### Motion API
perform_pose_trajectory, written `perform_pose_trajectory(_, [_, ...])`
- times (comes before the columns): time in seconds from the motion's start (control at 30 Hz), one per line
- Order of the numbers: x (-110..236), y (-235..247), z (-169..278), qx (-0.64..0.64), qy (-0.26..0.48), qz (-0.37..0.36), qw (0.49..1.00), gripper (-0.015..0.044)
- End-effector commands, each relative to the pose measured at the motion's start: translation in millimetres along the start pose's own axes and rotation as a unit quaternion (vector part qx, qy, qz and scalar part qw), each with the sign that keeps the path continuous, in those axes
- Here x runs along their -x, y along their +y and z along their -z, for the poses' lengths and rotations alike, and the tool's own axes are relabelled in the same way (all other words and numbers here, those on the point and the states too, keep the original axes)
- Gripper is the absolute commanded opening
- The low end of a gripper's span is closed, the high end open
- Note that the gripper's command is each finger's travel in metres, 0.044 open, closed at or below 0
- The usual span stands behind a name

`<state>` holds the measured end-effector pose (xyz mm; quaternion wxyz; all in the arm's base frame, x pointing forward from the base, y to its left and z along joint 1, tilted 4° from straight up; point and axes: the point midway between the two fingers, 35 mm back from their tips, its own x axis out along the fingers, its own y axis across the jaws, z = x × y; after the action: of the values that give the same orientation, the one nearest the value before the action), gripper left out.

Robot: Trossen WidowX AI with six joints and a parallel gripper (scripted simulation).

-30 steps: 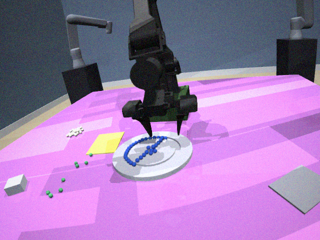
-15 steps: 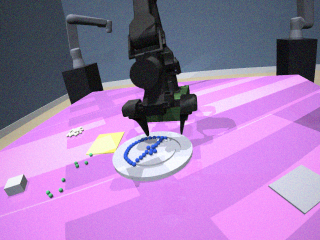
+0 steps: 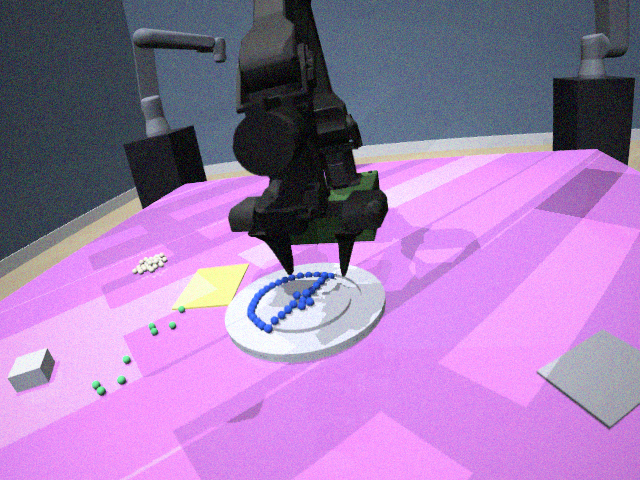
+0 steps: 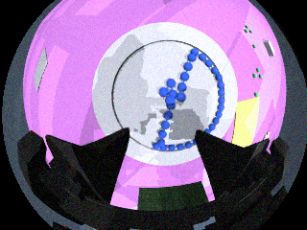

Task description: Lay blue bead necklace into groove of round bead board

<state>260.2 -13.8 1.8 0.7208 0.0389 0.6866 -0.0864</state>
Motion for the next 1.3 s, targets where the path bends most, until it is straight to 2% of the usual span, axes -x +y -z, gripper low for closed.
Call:
perform_pose_trajectory(0.0, [8.3,-8.0,-30.7,-0.074,0.000,0.000,0.997,0.0177])
perform_pose_trajectory(0.07, [12.4,-12.4,-45.0,-0.110,-0.001,0.001,0.994,0.0125])
perform_pose_trajectory(0.1, [14.4,-14.8,-52.1,-0.127,-0.001,0.001,0.992,0.0120])
perform_pose_trajectory(0.3, [22.6,-27.0,-81.8,-0.204,-0.003,0.001,0.979,0.0120])
perform_pose_trajectory(0.5, [22.6,-27.0,-81.8,-0.204,-0.003,0.001,0.979,0.0120])
perform_pose_trajectory(0.67, [6.5,-27.1,-81.8,-0.204,-0.003,0.001,0.979,0.0120])
perform_pose_trajectory(0.87, [13.6,-26.9,-84.1,-0.200,-0.009,0.000,0.980,0.0120])
perform_pose_trajectory(1.27, [-5.3,-27.0,-83.0,-0.202,-0.005,0.001,0.979,0.0120])
